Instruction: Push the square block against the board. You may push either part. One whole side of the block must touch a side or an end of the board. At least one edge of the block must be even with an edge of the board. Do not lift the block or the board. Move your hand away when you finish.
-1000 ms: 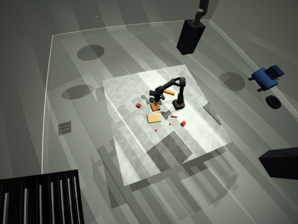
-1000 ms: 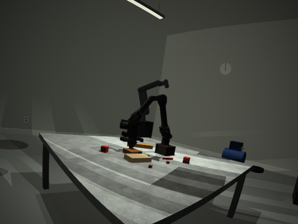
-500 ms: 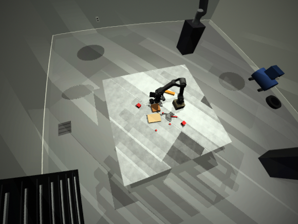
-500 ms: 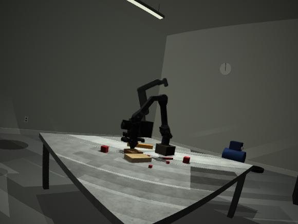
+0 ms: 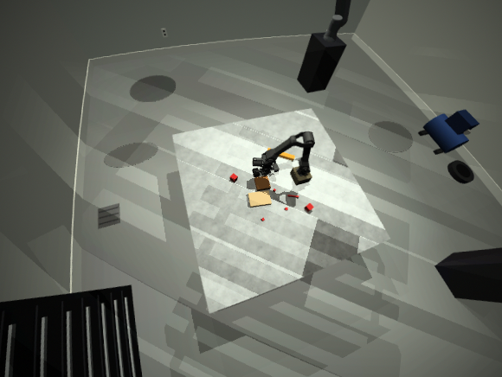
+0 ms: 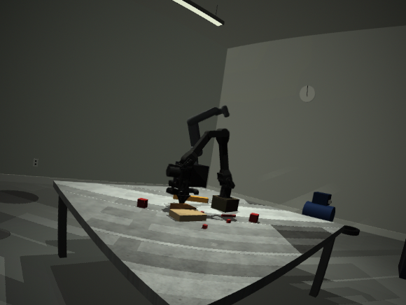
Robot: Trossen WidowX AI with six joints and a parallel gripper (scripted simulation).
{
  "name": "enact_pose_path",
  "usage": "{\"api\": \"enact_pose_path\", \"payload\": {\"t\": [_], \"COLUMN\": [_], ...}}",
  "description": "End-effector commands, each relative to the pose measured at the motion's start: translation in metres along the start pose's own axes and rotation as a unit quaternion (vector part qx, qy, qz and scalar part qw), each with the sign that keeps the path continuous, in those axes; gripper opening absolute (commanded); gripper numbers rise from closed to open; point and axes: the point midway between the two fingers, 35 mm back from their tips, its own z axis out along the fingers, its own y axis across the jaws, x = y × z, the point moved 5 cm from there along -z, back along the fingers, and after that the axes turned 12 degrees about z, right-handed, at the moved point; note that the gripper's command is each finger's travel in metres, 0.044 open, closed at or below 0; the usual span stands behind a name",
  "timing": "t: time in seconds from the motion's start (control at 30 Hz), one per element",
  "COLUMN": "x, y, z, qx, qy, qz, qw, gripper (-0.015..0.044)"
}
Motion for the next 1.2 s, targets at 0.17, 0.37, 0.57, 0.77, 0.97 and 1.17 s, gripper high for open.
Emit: {"api": "enact_pose_path", "payload": {"t": [0.17,0.37,0.57,0.77,0.97,1.17], "x": [-0.007,-0.017,-0.026,-0.036,-0.045,-0.042], "y": [0.001,0.004,0.006,0.008,0.01,0.011], "z": [0.001,0.001,0.001,0.001,0.001,-0.054], "qx": [0.002,0.002,0.002,0.002,0.002,0.002], "qy": [0.003,0.002,0.002,0.001,0.001,0.001], "qz": [0.001,0.001,0.001,0.001,0.001,0.001], "qw": [1.0,1.0,1.0,1.0,1.0,1.0], "gripper": [0.0,0.0,0.0,0.0,0.0,0.0]}}
